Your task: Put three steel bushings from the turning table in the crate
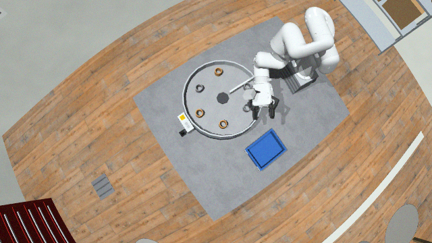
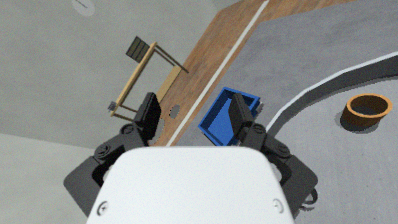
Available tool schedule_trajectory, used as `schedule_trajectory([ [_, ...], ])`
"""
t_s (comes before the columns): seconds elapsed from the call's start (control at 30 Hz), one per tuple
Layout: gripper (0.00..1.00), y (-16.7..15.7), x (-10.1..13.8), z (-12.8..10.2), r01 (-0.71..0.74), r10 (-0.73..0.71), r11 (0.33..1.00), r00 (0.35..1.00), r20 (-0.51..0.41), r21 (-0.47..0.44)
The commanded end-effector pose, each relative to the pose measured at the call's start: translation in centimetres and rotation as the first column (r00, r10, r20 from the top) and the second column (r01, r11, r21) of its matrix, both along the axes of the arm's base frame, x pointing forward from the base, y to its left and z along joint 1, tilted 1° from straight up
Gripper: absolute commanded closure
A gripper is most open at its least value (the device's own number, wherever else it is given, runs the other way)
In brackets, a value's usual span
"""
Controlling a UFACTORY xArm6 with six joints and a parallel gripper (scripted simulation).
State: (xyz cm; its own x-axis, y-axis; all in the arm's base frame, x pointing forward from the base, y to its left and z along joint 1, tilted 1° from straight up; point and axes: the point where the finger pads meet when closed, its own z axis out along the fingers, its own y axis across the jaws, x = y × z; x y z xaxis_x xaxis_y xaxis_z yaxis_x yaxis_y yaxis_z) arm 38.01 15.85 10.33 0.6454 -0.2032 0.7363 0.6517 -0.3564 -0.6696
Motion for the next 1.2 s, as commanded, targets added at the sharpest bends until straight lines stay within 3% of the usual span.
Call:
schedule_trajectory([
  [0.0,0.0,0.6,-2.4,-0.9,-0.127,0.13,0.986,0.991,0.024,-0.104],
  [0.47,0.0,-0.4,-7.1,-3.3,-0.362,0.407,0.865,0.911,0.064,-0.347],
  [0.53,0.0,-0.4,-7.1,-3.3,-0.362,0.407,0.865,0.911,0.064,-0.347],
  [0.57,0.0,-0.9,-8.0,-3.9,-0.403,0.464,0.824,0.883,0.068,-0.399],
  [1.03,0.0,-4.4,-10.5,-5.9,-0.522,0.699,0.582,0.713,0.055,-0.623],
  [1.1,0.0,-4.4,-10.5,-5.9,-0.522,0.699,0.582,0.713,0.055,-0.623],
  [1.13,0.0,-5.3,-10.8,-6.2,-0.533,0.743,0.521,0.668,0.046,-0.667],
  [1.17,0.0,-5.6,-10.9,-6.3,-0.535,0.754,0.503,0.655,0.043,-0.679],
])
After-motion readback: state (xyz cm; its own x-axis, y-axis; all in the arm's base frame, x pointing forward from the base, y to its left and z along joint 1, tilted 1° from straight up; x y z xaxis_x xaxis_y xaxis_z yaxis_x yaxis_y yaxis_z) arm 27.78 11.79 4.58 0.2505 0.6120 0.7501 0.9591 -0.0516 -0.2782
